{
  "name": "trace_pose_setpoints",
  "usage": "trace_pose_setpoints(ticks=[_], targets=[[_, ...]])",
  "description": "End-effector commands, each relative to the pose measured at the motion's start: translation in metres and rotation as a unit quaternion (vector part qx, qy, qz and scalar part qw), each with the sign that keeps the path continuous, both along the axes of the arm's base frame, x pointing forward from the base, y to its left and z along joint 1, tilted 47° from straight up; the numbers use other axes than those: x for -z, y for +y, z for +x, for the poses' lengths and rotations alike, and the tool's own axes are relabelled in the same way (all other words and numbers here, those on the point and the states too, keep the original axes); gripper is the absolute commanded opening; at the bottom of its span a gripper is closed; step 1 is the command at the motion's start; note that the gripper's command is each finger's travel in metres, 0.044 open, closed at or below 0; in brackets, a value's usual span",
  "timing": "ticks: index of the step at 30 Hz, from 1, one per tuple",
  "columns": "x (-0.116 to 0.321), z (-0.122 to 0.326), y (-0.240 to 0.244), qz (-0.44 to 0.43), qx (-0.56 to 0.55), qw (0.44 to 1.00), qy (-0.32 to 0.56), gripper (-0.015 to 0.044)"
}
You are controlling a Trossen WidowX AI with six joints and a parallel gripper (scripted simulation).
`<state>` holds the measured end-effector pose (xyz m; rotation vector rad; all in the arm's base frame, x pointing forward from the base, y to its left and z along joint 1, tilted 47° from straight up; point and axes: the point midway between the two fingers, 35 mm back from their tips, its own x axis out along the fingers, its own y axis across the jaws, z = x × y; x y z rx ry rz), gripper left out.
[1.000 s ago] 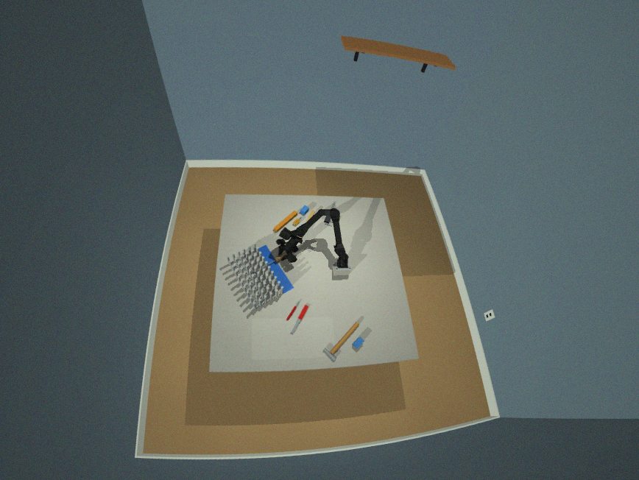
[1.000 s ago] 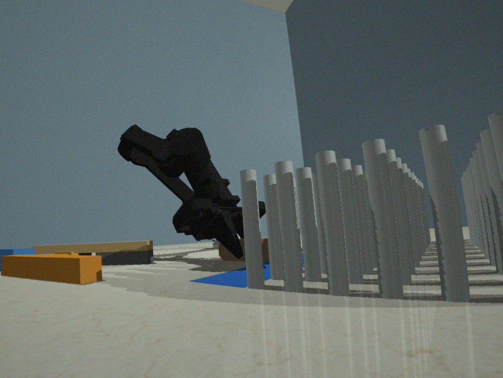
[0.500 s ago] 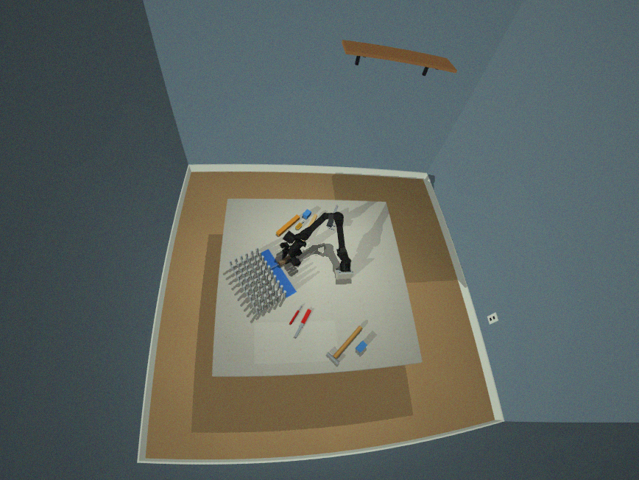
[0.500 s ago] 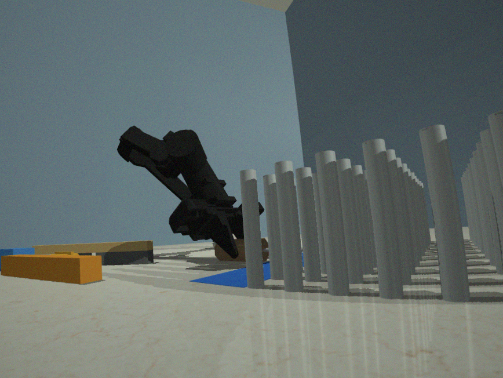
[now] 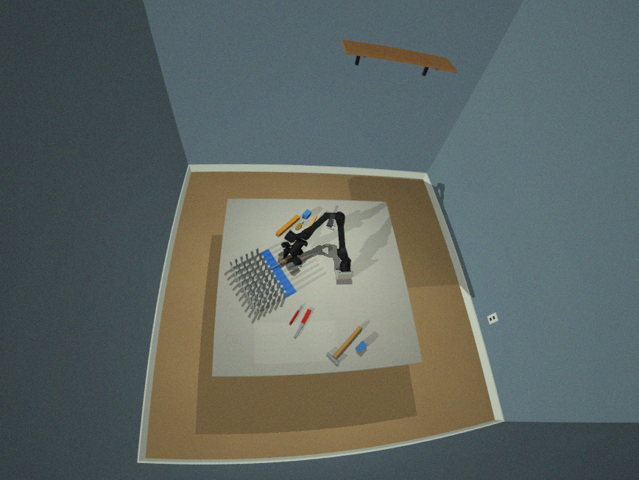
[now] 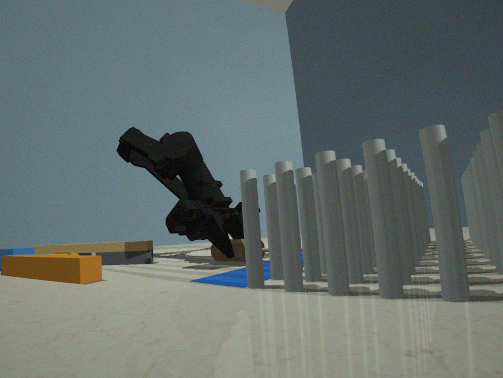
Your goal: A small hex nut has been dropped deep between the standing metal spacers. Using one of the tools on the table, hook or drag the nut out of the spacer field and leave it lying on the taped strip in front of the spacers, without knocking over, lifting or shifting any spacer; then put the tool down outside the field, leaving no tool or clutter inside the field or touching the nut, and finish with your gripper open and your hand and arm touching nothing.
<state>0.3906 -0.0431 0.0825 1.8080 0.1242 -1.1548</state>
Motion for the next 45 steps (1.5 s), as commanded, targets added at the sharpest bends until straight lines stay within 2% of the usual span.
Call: trace_pose_setpoints(ticks=[1, 45], targets=[[-0.001, -0.003, 0.000, 0.000, -0.003, 1.000, 0.001, 0.0000], [-0.010, -0.026, -0.012, 0.000, -0.003, 1.000, 0.002, 0.0000]])
